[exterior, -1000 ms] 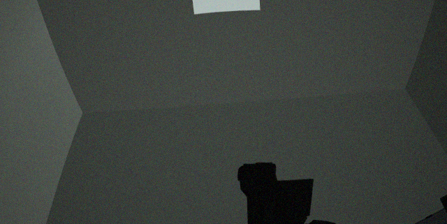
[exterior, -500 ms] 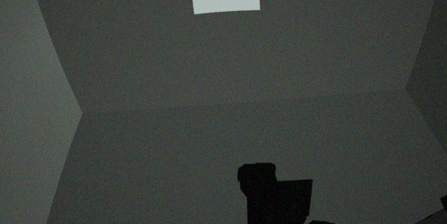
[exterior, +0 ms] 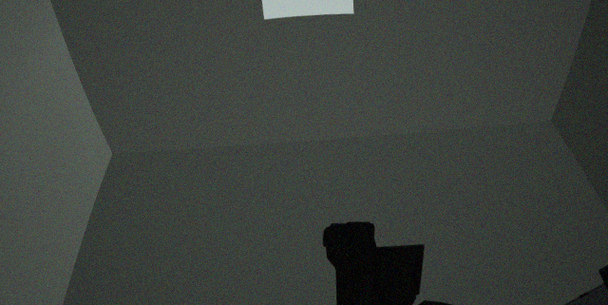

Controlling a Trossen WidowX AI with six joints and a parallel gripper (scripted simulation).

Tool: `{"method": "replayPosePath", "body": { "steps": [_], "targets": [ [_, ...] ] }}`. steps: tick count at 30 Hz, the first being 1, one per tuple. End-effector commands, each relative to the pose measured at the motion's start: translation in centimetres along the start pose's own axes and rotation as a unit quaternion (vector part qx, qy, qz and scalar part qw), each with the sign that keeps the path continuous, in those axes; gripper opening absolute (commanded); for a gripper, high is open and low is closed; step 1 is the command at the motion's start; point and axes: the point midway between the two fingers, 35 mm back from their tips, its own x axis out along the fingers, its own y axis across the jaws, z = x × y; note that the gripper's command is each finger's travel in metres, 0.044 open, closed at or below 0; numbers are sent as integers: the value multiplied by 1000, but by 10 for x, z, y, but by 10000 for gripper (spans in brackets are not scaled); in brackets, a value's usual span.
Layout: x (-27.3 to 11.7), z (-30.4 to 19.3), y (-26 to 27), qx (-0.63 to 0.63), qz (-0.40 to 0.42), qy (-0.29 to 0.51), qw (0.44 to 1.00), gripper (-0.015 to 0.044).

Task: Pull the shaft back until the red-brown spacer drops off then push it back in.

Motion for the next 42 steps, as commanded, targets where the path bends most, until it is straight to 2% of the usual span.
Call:
{"method": "replayPosePath", "body": {
  "steps": [1,42],
  "targets": [
    [-1,0,0,-2,-1,1,1000,0],
    [-4,2,0,-2,-1,0,1000,0]
  ]
}}
